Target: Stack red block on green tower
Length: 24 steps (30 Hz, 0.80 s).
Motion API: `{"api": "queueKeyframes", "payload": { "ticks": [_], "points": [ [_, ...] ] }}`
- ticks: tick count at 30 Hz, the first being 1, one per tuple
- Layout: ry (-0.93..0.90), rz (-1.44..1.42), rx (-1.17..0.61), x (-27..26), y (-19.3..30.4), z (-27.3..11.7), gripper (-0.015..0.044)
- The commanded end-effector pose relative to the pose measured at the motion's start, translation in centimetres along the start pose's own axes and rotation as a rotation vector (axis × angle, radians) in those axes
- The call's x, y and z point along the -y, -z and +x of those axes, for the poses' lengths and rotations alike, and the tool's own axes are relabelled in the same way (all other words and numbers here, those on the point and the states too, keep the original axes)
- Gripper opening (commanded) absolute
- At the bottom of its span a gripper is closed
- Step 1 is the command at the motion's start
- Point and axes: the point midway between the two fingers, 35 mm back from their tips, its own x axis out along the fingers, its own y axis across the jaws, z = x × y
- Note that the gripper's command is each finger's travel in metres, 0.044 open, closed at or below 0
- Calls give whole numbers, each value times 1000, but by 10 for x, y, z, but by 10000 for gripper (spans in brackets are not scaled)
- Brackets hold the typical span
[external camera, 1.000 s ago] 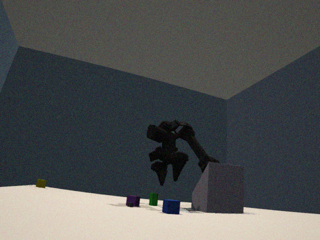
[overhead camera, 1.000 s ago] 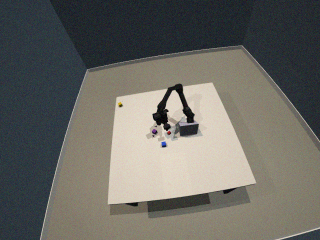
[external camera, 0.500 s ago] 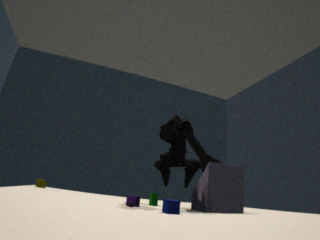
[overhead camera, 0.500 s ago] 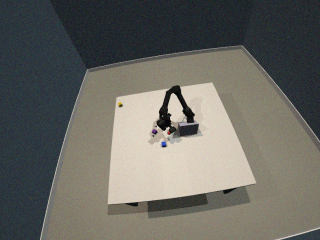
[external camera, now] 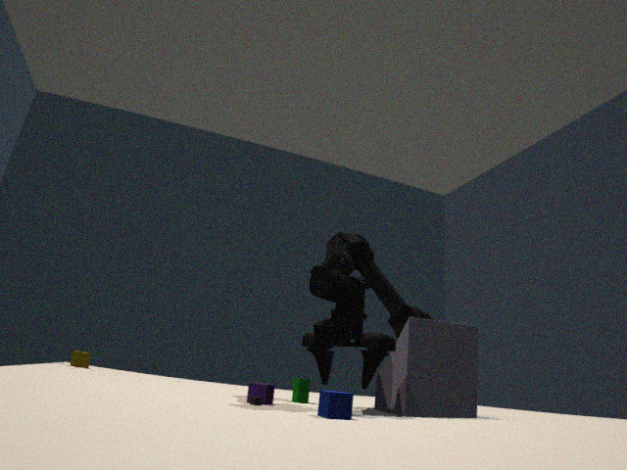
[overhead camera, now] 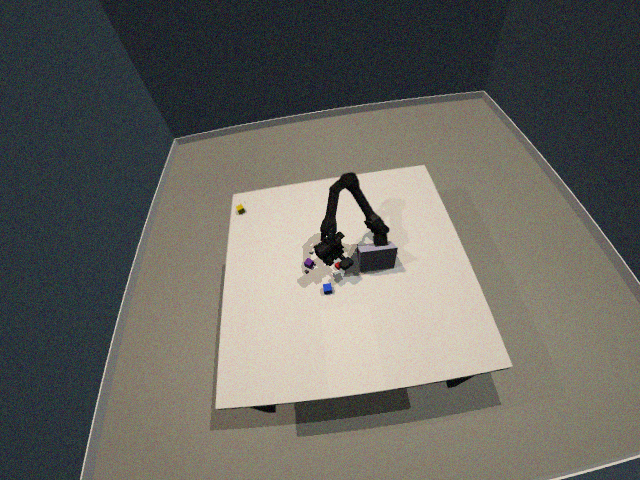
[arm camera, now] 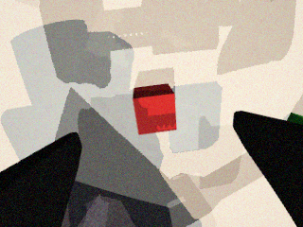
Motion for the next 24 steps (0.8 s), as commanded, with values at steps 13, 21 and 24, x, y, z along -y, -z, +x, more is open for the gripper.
{"api": "queueKeyframes", "payload": {
  "ticks": [13, 21, 24],
  "points": [
    [5, -7, -1, 0, 0, 22, 440],
    [6, -6, -2, 1, 1, 35, 440],
    [6, -6, -2, 1, 1, 38, 440]
  ]
}}
